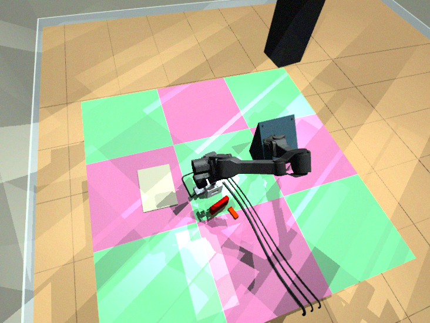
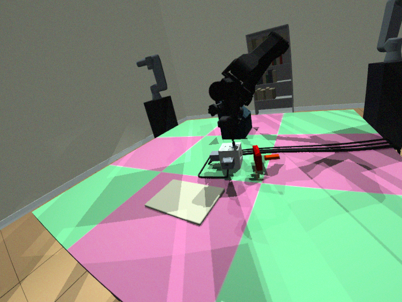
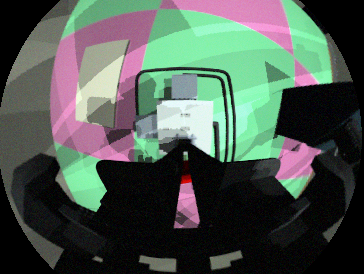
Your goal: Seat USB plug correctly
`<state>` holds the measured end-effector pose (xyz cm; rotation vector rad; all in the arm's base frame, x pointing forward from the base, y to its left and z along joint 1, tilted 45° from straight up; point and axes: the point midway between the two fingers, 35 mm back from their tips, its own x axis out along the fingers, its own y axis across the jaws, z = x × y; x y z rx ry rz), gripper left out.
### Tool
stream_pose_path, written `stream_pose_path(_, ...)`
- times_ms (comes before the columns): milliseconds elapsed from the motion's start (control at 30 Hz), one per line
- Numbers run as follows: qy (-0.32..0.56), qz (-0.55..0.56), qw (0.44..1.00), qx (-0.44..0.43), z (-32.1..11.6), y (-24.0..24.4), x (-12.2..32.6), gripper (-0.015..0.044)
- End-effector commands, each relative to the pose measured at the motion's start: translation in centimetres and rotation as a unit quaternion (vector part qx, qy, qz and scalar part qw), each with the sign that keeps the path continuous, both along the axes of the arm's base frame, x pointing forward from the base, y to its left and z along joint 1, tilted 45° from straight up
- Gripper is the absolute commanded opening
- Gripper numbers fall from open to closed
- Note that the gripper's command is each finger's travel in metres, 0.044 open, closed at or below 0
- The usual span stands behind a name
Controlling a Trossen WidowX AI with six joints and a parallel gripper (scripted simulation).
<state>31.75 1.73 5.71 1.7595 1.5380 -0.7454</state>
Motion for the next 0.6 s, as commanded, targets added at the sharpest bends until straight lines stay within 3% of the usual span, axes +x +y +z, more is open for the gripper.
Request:
stream_pose_path(0, 0.002, 0.000, 1.000, -0.001, -0.14, 0.10, -0.04, 0.0000)
stream_pose_path(567, 0.002, 0.000, 1.000, -0.001, -0.28, 0.25, -0.01, 0.0000)
